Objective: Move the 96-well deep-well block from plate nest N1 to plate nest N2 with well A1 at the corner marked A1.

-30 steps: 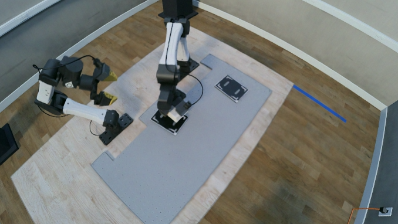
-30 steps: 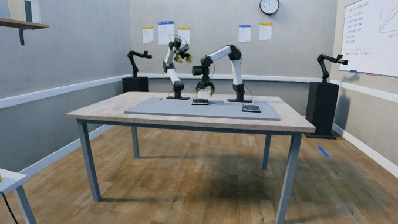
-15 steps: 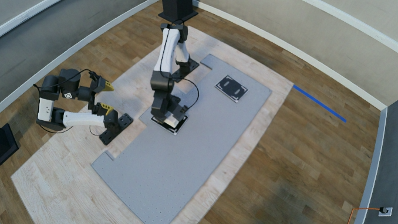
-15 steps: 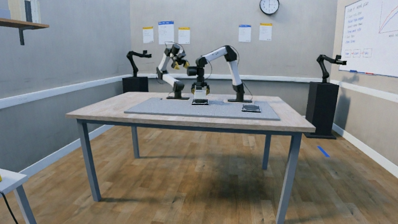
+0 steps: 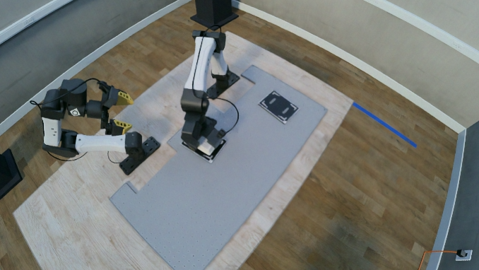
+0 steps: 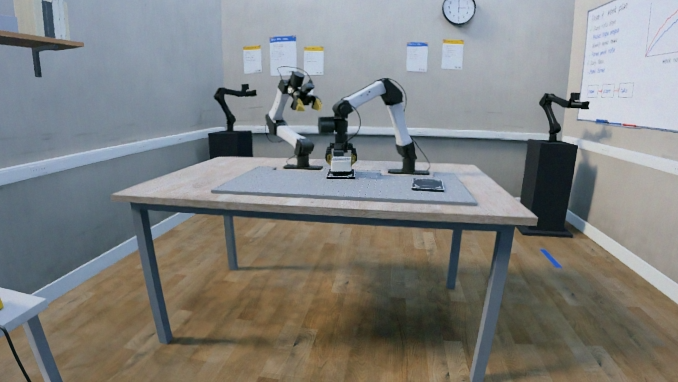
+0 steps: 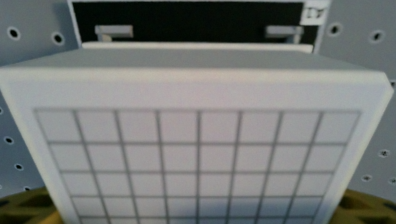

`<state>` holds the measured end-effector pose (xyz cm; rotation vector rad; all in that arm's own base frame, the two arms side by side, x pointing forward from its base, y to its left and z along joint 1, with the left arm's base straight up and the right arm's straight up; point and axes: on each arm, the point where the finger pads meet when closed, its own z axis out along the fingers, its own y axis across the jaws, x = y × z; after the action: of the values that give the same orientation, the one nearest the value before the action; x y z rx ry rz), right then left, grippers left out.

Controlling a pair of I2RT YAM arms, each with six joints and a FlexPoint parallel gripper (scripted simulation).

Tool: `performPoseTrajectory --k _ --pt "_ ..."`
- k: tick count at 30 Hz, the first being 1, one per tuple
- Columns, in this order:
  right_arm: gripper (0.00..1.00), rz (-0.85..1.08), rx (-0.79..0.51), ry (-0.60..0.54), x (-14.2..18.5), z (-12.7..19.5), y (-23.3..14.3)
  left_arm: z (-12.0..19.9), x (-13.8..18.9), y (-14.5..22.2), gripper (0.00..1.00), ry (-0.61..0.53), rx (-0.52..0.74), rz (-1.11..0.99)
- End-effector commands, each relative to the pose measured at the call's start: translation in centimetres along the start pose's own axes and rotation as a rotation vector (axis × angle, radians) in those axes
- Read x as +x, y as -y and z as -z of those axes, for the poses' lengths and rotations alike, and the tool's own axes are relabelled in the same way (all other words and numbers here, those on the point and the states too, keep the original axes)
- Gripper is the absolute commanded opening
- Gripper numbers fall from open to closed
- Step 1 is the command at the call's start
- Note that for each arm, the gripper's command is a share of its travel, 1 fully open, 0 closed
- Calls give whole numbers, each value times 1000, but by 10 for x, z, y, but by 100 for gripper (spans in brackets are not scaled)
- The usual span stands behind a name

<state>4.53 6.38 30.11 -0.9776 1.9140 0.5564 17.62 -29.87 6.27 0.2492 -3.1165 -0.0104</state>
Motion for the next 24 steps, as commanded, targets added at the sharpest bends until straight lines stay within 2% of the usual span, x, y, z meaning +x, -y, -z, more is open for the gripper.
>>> performPoseTrajectory --k 1,12,24 --pt "100 -5 4 17 -11 0 1 4 -2 3 76 7 21 13" --pt "100 -8 8 20 -10 -1 3 5 0 5 76 5 53 11" --pt "100 -9 7 24 -3 -11 2 -23 -2 6 76 -6 28 14"
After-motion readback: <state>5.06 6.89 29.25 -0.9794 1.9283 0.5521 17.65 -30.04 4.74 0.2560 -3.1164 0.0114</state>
